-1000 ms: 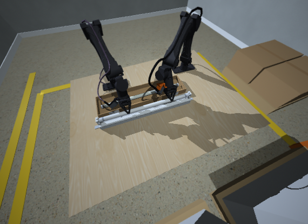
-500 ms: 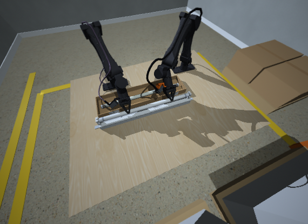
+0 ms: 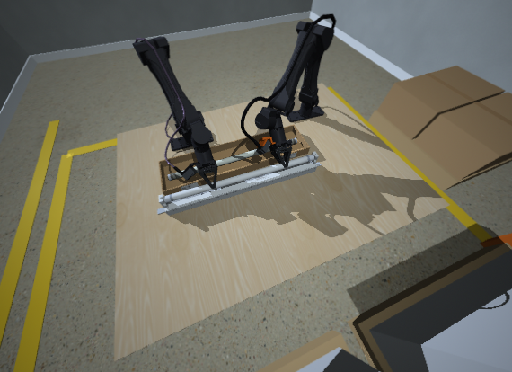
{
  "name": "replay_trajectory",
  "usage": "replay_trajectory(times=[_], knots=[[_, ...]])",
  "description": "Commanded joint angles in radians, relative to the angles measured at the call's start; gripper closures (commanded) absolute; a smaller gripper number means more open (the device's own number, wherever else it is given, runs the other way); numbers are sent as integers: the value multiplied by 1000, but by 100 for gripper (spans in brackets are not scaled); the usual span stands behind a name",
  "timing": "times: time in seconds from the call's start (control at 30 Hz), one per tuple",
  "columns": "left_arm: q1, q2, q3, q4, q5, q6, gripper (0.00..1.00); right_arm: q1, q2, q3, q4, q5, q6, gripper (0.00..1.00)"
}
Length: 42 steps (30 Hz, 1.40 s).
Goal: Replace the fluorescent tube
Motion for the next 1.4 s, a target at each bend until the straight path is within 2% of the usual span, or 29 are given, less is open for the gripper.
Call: replay_trajectory(times=[0.0, 0.3, 1.03, 1.07, 1.37], knots=[[-26, -34, -27, 0, -27, 10, 89, 18, -39, -45, -3, 25, -14, 89], [-36, 9, -52, 8, -42, 6, 89, 21, -36, -77, 13, 28, -18, 89], [-43, 5, -70, 70, -71, 21, 89, 24, -28, -104, 84, 42, -16, 89], [-46, 14, -78, 69, -71, 20, 51, 26, -31, -113, 86, 41, -21, 89], [-42, -9, -37, 68, -61, 16, 51, 26, -31, -114, 87, 41, -20, 89]])
